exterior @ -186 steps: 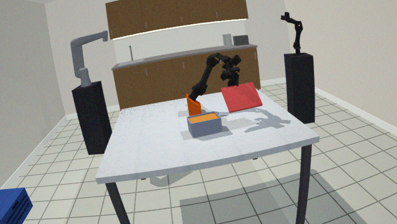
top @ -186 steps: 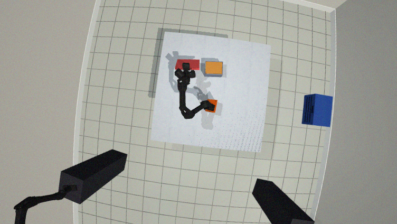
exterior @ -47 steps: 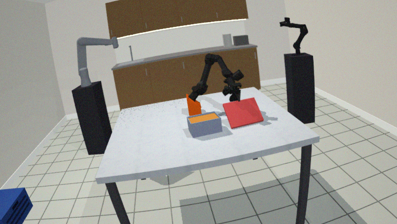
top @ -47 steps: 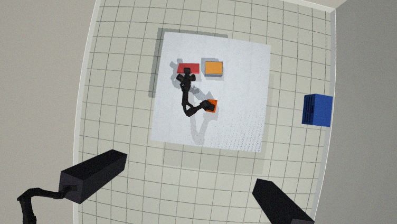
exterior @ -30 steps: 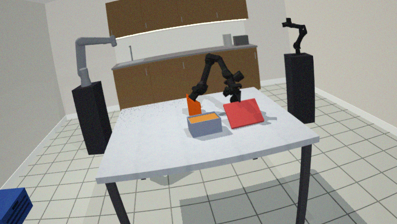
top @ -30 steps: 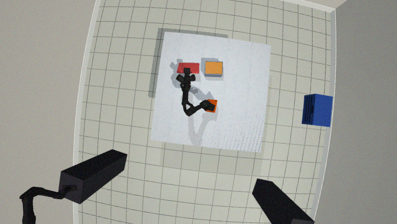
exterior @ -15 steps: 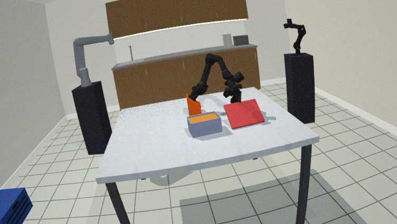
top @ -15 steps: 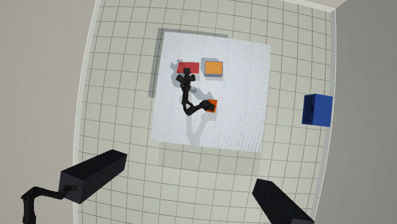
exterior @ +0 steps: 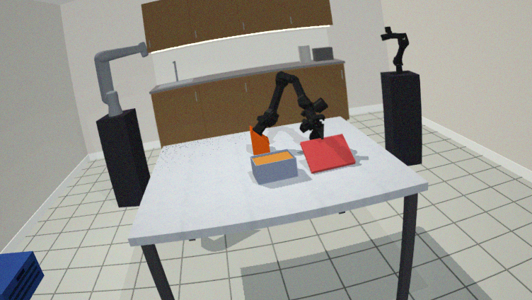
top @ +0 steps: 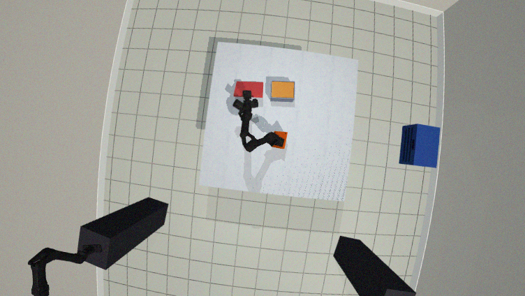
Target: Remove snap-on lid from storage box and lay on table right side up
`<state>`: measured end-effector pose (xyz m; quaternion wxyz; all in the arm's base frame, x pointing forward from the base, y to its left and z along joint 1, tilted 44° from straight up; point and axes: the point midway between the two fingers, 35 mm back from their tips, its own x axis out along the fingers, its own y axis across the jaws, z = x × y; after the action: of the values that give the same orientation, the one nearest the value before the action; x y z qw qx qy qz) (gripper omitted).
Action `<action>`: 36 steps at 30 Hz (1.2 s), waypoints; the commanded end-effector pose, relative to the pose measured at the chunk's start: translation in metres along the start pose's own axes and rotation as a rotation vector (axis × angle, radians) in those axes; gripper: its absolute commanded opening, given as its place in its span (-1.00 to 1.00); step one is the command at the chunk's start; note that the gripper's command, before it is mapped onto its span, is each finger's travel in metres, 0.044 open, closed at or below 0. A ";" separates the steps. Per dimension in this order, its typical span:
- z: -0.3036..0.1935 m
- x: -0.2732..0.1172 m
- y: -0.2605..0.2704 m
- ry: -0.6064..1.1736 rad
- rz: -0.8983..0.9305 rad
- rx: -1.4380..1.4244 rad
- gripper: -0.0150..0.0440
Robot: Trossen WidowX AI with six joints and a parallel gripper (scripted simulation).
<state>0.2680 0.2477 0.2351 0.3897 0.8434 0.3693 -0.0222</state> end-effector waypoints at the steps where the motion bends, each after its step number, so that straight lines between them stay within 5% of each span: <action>1: 0.007 0.008 -0.017 -0.017 -0.045 -0.003 -0.49; 36: 0.007 0.025 -0.040 -0.017 -0.045 -0.002 -0.49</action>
<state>0.2653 0.2705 0.2110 0.3895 0.8407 0.3755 -0.0248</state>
